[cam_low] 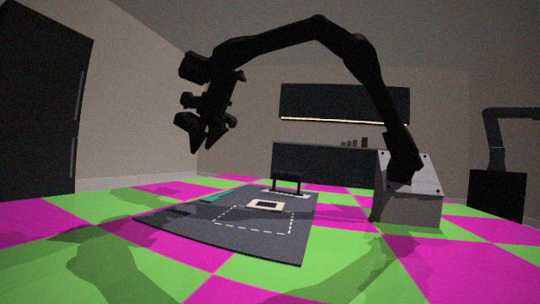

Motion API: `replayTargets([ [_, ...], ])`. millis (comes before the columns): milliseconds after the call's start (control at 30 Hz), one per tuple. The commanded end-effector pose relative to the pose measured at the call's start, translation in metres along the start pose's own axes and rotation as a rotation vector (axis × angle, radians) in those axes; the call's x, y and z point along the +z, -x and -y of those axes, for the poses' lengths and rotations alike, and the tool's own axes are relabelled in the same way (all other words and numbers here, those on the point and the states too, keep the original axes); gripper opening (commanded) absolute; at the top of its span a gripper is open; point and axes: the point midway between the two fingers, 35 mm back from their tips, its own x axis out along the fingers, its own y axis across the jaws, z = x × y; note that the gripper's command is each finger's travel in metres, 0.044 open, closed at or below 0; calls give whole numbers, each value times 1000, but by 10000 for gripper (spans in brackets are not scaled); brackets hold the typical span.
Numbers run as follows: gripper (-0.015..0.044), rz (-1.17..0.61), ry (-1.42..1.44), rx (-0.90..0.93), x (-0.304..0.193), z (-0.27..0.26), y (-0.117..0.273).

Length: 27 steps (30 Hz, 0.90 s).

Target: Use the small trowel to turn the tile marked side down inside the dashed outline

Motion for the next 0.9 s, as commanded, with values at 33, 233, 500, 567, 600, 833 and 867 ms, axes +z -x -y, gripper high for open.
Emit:
replayTargets([
  [33,270,-74,-21,-57,-10,57,-16],
  [233,270,-197,-106,-79,-34,144,-36],
  [500,270,-336,-155,-31,-79,246,-49],
  [567,270,-366,-161,-3,-94,271,-51],
  [600,270,-380,-164,14,-102,284,-51],
  [833,270,-437,-196,169,-170,359,-53],
  [867,270,-437,-197,177,-172,361,-53],
])
